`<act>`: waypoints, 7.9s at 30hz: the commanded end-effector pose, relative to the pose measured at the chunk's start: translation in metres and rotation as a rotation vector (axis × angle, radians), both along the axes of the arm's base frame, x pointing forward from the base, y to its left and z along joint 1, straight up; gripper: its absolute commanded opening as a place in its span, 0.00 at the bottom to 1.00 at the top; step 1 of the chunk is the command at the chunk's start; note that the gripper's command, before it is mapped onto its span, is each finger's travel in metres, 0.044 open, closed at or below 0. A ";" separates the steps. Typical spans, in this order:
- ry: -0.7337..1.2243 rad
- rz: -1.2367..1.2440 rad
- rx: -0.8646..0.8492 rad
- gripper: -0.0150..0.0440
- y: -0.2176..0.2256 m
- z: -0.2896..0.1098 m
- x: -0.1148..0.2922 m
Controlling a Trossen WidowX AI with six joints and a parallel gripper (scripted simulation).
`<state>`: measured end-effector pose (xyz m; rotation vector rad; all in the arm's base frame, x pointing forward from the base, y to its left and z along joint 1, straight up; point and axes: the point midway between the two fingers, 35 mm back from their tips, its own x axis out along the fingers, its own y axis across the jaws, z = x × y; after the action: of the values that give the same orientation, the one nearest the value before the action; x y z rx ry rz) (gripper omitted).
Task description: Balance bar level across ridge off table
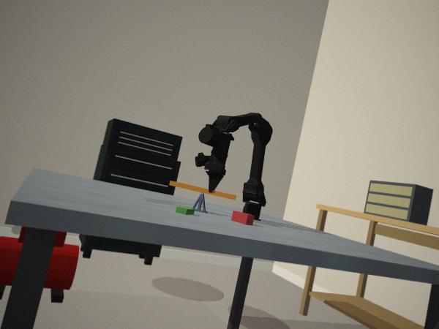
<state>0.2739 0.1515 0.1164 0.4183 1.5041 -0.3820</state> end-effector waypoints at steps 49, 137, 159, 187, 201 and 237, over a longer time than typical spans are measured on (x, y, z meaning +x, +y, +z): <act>0.005 -0.002 0.001 0.25 0.001 0.001 0.000; 0.002 0.000 -0.001 0.25 0.000 0.002 0.000; 0.002 0.000 -0.001 0.54 0.000 0.002 0.000; 0.002 0.000 -0.001 0.55 0.000 0.002 0.000; 0.002 0.000 -0.001 0.57 0.000 0.002 0.000; -0.007 0.000 0.004 1.00 -0.002 0.101 -0.003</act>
<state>0.2714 0.1502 0.2143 0.4227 1.4969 -0.3761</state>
